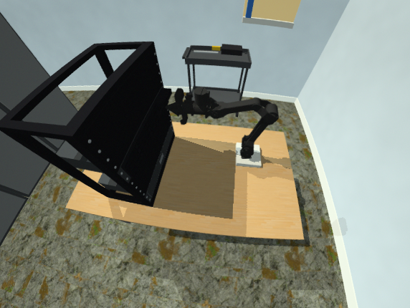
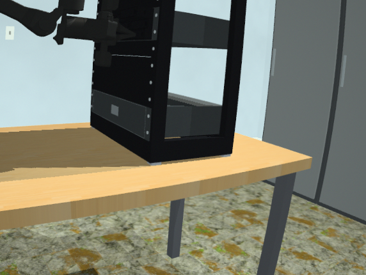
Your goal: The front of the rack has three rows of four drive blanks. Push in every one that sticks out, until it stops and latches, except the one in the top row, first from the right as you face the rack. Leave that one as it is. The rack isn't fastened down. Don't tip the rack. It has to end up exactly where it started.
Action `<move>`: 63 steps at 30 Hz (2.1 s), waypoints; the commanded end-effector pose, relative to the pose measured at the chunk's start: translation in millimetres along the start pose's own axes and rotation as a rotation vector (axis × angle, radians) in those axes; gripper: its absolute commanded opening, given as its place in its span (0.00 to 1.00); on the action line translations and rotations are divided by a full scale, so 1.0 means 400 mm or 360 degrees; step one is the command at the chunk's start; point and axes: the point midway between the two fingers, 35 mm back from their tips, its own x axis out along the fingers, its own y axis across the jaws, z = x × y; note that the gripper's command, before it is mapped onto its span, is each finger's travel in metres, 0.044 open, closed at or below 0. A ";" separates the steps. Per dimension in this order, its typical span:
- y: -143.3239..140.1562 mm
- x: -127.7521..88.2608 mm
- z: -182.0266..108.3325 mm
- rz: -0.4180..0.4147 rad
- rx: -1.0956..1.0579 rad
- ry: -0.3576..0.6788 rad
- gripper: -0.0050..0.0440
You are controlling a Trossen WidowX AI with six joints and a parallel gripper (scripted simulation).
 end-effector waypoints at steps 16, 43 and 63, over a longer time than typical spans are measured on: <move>0.054 0.005 0.000 0.0076 -0.0009 -0.0004 0.10; 0.054 0.005 0.000 0.0076 -0.0009 -0.0004 0.10; 0.060 0.012 0.000 0.0076 -0.0009 -0.0004 0.10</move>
